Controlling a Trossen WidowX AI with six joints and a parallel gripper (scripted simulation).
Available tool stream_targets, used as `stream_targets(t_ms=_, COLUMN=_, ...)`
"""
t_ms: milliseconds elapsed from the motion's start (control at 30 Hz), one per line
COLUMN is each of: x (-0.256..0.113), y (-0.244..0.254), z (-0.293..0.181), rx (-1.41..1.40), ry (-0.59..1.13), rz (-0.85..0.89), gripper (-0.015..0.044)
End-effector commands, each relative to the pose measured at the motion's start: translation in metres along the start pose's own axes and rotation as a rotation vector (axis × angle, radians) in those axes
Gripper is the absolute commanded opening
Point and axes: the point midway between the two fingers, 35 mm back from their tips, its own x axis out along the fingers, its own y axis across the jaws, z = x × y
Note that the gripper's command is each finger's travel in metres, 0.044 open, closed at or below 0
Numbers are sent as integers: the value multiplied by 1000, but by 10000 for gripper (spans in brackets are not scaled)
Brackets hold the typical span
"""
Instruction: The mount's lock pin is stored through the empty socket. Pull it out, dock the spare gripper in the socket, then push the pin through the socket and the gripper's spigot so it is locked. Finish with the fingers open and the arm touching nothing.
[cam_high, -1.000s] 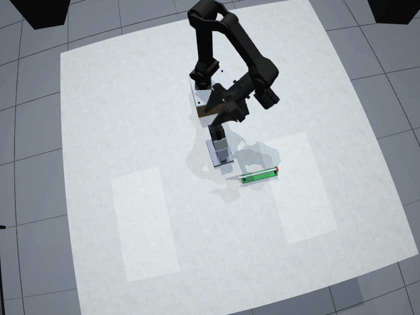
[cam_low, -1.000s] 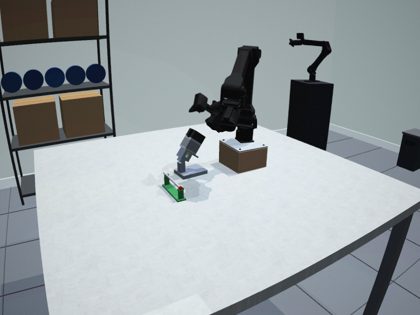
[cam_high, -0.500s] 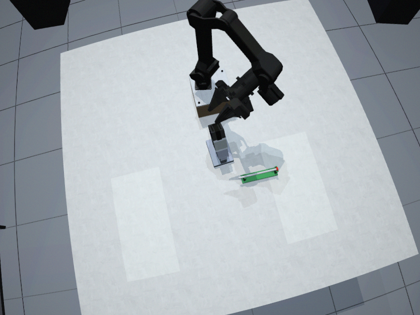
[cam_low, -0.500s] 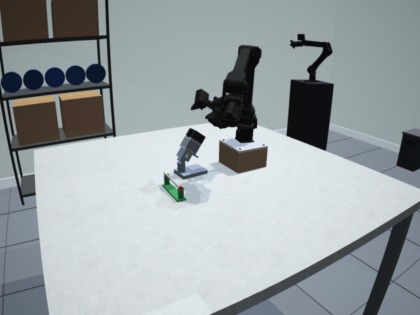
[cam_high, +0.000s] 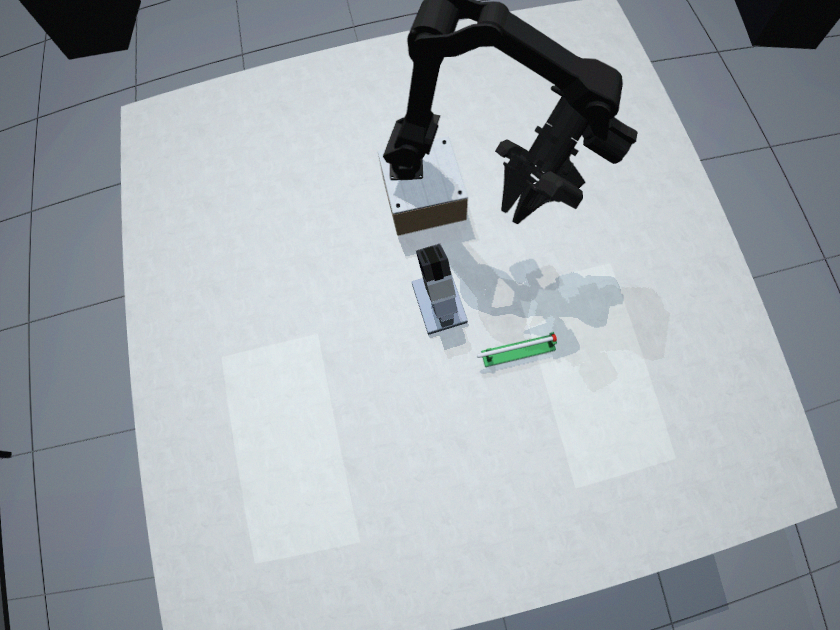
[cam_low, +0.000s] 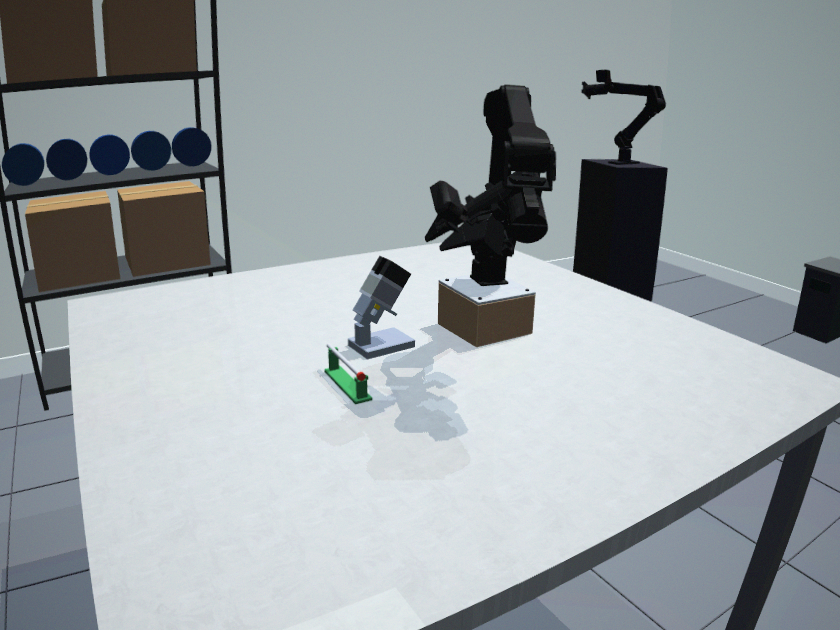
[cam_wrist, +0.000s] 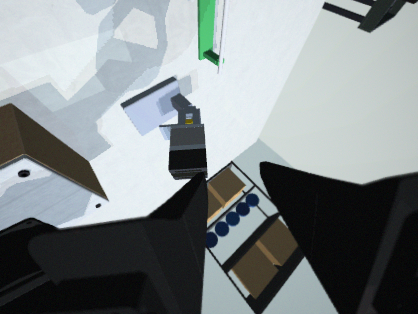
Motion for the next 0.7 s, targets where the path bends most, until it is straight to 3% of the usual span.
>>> stream_targets(t_ms=0, x=14, y=-12, z=12, rx=17, ry=-9, rz=116, gripper=180)
stream_targets(t_ms=167, x=45, y=-39, z=35, rx=-7, ry=-80, rz=320, gripper=180)
stream_targets(t_ms=367, x=116, y=-89, z=64, rx=-55, ry=-306, rz=544, gripper=180)
stream_targets(t_ms=500, x=146, y=-111, z=71, rx=-100, ry=-438, rz=571, gripper=180)
stream_targets(t_ms=667, x=152, y=-113, z=70, rx=-107, ry=-457, rz=571, gripper=180)
